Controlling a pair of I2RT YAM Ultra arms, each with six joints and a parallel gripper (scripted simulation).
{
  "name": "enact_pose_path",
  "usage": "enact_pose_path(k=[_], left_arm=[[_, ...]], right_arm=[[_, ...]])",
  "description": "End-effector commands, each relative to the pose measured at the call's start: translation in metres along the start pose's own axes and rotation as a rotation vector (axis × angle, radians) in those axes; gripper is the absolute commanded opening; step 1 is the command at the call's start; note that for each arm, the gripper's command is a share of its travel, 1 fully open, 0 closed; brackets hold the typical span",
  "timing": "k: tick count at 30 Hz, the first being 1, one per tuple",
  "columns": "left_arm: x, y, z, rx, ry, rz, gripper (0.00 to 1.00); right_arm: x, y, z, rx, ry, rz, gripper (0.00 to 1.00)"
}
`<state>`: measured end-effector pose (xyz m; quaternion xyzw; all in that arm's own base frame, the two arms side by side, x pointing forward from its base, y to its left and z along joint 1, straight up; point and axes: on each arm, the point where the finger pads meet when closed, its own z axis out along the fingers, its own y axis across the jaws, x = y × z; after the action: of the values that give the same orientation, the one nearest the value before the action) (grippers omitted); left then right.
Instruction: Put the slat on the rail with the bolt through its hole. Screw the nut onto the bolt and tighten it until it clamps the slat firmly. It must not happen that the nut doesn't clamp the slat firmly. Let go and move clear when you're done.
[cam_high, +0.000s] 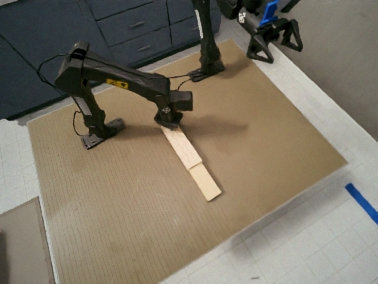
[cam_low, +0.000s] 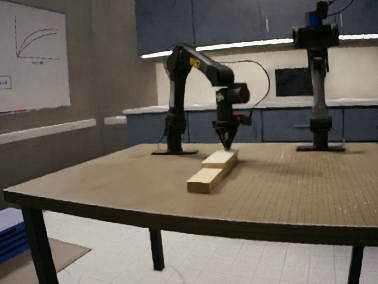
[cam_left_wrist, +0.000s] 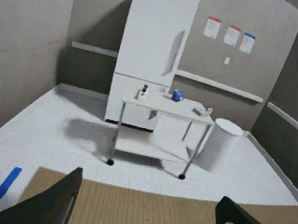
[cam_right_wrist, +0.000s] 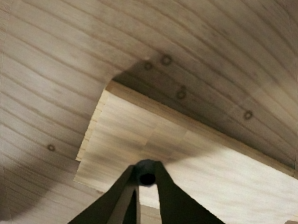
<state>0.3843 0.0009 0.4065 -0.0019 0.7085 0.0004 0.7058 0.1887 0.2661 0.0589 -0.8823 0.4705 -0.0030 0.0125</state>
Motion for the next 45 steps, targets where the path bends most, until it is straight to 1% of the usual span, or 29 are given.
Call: enact_pose_path(k=[1,7,9,24,26,41,43,45], left_arm=[[-0.0052,0.0001,-0.0036,0.003,-0.016,0.002,1.0],[-0.0052,0.0001,-0.0036,0.003,-0.016,0.002,1.0],[-0.0052,0.0001,-0.0036,0.003,-0.016,0.002,1.0],[-0.0052,0.0001,-0.0036,0.003,-0.016,0.002,1.0],[-0.0052,0.0001,-0.0036,0.003,-0.016,0.002,1.0],[-0.0052,0.0001,-0.0036,0.003,-0.016,0.002,1.0],[-0.0052,0.0001,-0.0036,0.003,-0.016,0.002,1.0],[-0.0052,0.0001,-0.0036,0.003,-0.016,0.002,1.0]], right_arm=[[-0.0018,0.0094,0.002,-0.03,0.002,0.102,0.12],[-0.0017,0.0094,0.0021,-0.029,0.004,0.222,0.12],[-0.0017,0.0094,0.0021,-0.029,0.004,0.222,0.12],[-0.002,0.0095,0.0021,-0.03,0.007,0.521,0.12],[-0.002,0.0095,0.0021,-0.03,0.007,0.521,0.12],[-0.0032,0.0065,0.0022,-0.019,0.002,0.82,0.12],[-0.0032,0.0065,0.0022,-0.019,0.002,0.82,0.12],[-0.0032,0.0065,0.0023,-0.019,0.003,0.86,0.12]])
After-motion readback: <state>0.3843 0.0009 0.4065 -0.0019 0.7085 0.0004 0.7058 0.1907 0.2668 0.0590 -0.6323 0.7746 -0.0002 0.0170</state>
